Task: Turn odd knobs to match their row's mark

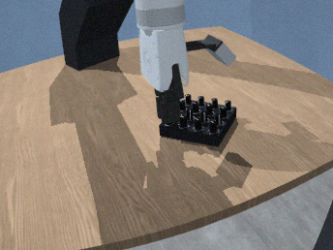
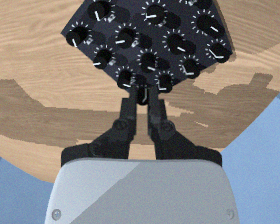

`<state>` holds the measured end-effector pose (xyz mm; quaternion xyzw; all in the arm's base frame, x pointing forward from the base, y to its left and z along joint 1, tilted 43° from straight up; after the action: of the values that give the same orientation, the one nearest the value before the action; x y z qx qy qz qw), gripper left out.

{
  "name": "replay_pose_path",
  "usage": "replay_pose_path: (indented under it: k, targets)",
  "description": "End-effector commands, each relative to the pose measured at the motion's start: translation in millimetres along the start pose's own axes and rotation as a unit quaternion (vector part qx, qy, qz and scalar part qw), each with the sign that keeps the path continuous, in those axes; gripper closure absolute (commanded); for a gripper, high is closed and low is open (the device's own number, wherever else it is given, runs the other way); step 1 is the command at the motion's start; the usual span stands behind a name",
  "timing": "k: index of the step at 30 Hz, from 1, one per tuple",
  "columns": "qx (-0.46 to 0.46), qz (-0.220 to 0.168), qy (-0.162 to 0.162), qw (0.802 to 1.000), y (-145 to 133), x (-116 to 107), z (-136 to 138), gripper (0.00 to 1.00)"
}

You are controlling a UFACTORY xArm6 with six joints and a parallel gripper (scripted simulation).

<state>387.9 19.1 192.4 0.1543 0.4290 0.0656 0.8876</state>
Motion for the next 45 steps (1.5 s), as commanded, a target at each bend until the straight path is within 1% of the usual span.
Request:
replay_pose_path:
  k: [1, 4, 6, 9, 21, 23, 36, 45]
  targets:
    - [-0.074, -0.001, -0.013, 0.997, 0.0, -0.3, -1.8, 0.92]
    - [-0.112, -0.001, -0.013, 0.994, 0.0, -0.3, -1.8, 0.92]
    - [-0.112, -0.001, -0.013, 0.994, 0.0, -0.3, -1.8, 0.92]
    - [-0.149, -0.002, -0.013, 0.989, 0.0, -0.3, -1.8, 0.92]
    - [-0.272, -0.003, -0.013, 0.962, 0.0, -0.3, -1.8, 0.92]
    - [-0.272, -0.003, -0.013, 0.962, 0.0, -0.3, -1.8, 0.92]
    - [-0.351, -0.004, -0.012, 0.936, 0.0, -0.3, -1.8, 0.92]
    - [-0.371, -0.005, -0.012, 0.929, 0.0, -0.3, -1.8, 0.92]
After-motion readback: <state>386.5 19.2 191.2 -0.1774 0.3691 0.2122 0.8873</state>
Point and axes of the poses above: the point where the finger pads meet when closed, its own x axis out along the fingers, its own z axis across the jaws, y = z × x, the point moved 9 cm from there along -x, back along the fingers, and after that the axes turned 10 degrees about x, right-handed, at the moved point
